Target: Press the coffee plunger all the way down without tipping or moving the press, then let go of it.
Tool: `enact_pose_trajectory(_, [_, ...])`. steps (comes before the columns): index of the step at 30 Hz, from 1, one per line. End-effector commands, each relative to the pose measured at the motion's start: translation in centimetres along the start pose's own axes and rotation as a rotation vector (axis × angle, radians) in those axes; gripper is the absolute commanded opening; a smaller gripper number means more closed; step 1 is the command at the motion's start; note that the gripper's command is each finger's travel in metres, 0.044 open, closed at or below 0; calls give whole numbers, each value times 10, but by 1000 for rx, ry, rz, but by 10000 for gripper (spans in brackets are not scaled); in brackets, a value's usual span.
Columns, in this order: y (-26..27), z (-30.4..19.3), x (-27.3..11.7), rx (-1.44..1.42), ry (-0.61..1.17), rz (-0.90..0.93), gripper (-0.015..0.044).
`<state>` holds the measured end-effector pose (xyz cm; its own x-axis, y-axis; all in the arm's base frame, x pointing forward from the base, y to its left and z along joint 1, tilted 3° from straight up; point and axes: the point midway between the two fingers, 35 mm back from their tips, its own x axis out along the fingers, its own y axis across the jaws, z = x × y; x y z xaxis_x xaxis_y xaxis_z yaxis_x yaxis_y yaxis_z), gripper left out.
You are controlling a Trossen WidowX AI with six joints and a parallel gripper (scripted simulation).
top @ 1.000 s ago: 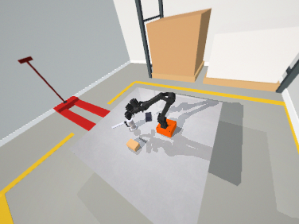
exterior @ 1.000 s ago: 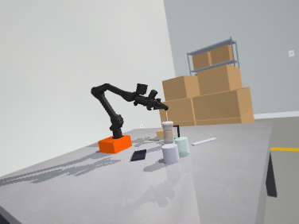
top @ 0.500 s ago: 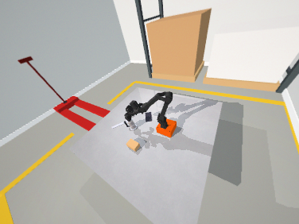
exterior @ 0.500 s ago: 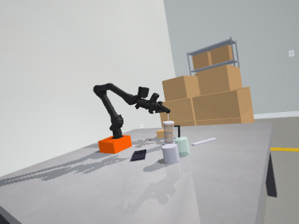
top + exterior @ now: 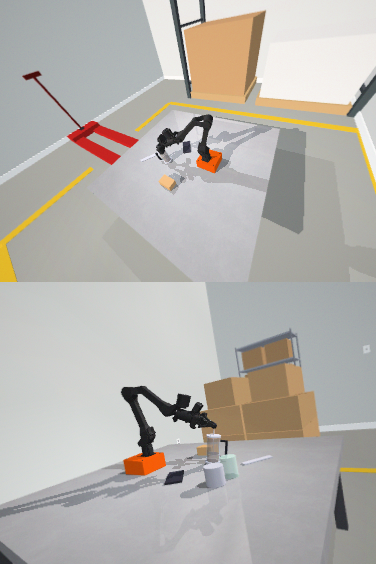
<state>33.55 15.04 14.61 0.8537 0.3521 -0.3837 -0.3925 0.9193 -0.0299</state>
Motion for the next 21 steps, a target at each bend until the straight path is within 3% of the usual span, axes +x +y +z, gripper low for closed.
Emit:
enact_pose_trajectory(1, [0, -20, 6, -12, 67, 2, 116])
enact_pose_trajectory(21, [0, -15, 12, -12, 66, 2, 116])
